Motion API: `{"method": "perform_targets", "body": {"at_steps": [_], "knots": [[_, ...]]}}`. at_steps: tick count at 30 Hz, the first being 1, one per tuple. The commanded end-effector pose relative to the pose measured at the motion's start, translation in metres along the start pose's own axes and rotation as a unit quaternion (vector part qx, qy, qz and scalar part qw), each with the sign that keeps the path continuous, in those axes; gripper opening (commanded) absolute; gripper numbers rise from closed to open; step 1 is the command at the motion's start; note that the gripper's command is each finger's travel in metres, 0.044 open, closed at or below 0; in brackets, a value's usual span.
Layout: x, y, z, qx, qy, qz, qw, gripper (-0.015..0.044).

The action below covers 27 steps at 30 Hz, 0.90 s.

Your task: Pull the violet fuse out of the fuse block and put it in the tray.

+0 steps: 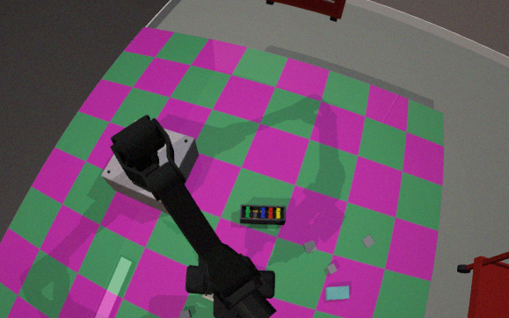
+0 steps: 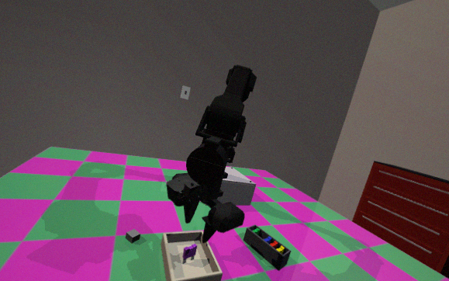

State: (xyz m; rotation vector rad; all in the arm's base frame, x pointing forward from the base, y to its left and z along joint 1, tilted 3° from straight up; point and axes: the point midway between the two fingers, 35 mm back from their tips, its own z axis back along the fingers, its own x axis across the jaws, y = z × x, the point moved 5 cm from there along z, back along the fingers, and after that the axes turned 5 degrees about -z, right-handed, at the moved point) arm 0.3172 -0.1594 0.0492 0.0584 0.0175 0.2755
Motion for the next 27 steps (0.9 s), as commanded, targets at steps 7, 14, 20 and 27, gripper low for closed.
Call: {"method": "perform_targets", "body": {"at_steps": [7,14,20,27], "knots": [[0.0030,-0.0026,0.0217,-0.012,-0.011,0.003,1.000,0.0330],[0.0022,-0.0016,0.0183,-0.008,-0.009,0.001,1.000,0.0330],[0.0022,-0.0016,0.0183,-0.008,-0.009,0.001,1.000,0.0330],[0.0022,-0.0016,0.0183,-0.008,-0.009,0.001,1.000,0.0330]]}}
